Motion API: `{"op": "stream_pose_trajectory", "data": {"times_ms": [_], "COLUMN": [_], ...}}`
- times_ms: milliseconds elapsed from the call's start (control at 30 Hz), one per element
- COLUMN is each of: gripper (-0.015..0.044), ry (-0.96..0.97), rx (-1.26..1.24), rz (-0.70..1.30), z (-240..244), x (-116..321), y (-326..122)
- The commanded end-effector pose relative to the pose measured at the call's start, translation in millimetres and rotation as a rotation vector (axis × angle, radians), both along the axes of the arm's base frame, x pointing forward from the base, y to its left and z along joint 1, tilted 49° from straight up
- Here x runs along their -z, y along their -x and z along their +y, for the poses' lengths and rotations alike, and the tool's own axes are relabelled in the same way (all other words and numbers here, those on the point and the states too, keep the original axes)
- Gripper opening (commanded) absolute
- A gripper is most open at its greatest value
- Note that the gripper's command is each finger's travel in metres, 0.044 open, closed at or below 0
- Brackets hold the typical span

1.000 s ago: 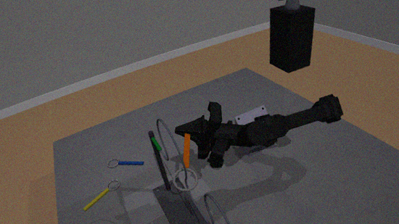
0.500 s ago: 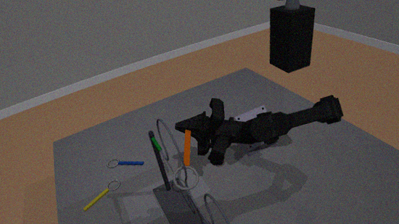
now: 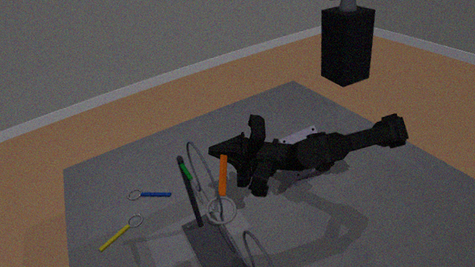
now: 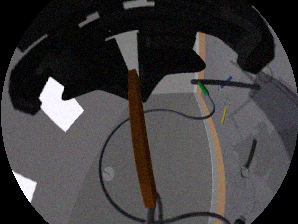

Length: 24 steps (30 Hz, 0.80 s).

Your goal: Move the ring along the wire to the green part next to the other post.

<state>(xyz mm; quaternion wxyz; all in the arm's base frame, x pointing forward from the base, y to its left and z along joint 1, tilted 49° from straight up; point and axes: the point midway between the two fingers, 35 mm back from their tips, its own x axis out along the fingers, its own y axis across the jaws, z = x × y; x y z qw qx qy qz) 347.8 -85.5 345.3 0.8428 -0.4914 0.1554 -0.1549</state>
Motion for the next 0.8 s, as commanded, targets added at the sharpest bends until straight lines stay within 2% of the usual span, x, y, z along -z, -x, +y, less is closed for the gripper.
{"op": "stream_pose_trajectory", "data": {"times_ms": [0, 767], "gripper": [-0.0150, -0.0150], "ry": [-0.048, -0.346], "rx": [-0.004, -0.013], "rz": [-0.005, 0.019], "z": [1.1, 8.6], "x": [-1.8, 6.0], "y": [-0.4, -0.3]}}
